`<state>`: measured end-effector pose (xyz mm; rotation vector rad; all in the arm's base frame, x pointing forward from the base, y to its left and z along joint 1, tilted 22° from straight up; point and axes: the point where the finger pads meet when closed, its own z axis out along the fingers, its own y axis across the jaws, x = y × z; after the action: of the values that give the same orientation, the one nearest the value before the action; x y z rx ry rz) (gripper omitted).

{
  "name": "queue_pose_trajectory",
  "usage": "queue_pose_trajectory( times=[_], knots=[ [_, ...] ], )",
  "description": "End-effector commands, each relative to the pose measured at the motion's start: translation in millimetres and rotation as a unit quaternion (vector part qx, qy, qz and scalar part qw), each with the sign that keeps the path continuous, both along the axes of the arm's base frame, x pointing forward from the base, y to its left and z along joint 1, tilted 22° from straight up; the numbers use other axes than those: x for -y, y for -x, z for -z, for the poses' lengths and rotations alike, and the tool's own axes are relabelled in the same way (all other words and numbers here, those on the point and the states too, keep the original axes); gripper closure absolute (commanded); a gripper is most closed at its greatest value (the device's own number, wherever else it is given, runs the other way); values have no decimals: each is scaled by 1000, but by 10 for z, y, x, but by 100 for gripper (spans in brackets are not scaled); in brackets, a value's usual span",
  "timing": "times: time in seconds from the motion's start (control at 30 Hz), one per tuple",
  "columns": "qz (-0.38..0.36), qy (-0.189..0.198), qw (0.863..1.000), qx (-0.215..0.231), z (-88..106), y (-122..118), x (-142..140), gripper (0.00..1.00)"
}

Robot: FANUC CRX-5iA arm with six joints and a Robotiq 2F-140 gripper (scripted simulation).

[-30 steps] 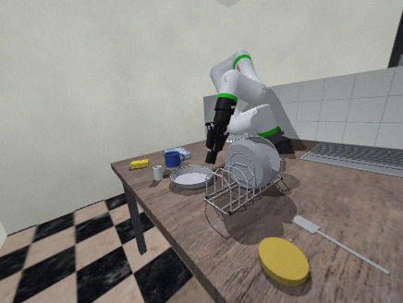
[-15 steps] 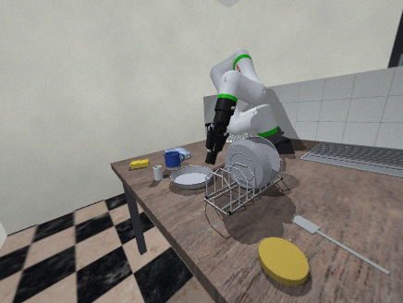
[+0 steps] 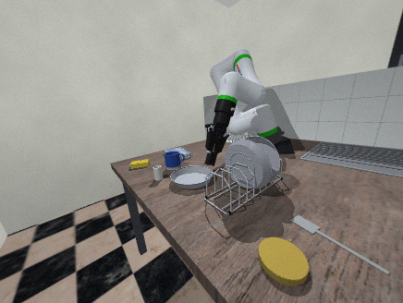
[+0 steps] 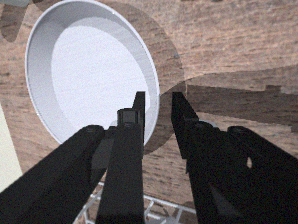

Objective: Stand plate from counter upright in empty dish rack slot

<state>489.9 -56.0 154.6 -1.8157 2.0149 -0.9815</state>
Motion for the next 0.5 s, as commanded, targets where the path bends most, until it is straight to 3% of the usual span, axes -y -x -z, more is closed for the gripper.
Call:
queue_pose_trajectory(
  times=[0.0, 0.47],
  knots=[
    [0, 0, 1000, 1, 9, -17, 4, 76],
    [0, 0, 1000, 1, 62, -60, 25, 76]
  ],
)
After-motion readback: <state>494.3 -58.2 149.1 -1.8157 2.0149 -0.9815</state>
